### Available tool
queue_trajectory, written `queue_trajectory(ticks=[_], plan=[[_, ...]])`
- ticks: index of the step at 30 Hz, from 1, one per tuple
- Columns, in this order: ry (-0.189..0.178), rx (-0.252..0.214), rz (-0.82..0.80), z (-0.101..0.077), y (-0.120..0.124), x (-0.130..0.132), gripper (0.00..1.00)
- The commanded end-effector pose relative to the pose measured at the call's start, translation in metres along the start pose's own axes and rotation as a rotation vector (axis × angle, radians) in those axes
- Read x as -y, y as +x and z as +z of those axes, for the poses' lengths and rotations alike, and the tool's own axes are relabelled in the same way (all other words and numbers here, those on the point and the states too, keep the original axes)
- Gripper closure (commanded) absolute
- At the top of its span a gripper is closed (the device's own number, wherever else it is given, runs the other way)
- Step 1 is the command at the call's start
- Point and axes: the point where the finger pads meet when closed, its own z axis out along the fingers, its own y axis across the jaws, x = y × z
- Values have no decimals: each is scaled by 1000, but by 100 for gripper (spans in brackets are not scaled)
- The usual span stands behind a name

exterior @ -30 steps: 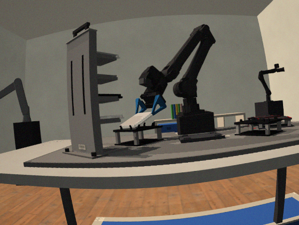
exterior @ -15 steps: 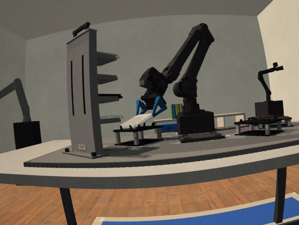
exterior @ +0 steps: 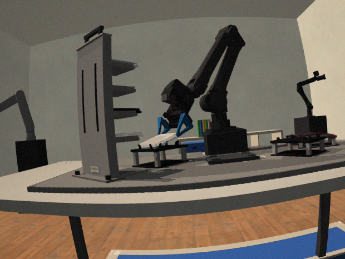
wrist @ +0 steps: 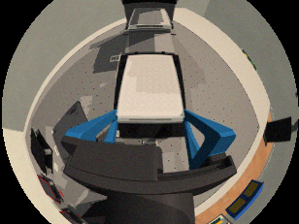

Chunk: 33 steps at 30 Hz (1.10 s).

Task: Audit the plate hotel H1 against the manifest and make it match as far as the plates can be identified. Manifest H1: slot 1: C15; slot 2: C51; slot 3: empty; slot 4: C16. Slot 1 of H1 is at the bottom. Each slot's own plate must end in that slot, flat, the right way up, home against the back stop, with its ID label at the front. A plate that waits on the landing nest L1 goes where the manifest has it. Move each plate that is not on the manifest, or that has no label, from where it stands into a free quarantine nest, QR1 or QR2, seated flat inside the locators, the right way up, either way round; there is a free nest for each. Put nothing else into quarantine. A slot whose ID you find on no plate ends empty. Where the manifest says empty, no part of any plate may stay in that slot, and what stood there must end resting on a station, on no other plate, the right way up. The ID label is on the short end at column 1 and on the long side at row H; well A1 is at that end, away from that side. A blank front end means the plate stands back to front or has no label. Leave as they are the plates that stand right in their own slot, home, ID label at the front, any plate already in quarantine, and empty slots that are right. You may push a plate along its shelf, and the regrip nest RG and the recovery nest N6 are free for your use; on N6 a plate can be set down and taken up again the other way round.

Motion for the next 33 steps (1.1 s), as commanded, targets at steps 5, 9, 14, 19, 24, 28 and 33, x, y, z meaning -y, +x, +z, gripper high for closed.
queue_trajectory(ticks=[5,9,14,19,24,28,33], plan=[[-5,16,-4,6,-4,-1,14],[-1,32,-8,7,-14,3,14],[-5,18,-5,8,-3,0,14],[-6,15,-4,10,1,-1,14],[-3,24,-6,12,-4,1,14],[-5,17,-4,12,2,0,14],[-5,18,-4,14,4,0,14]])
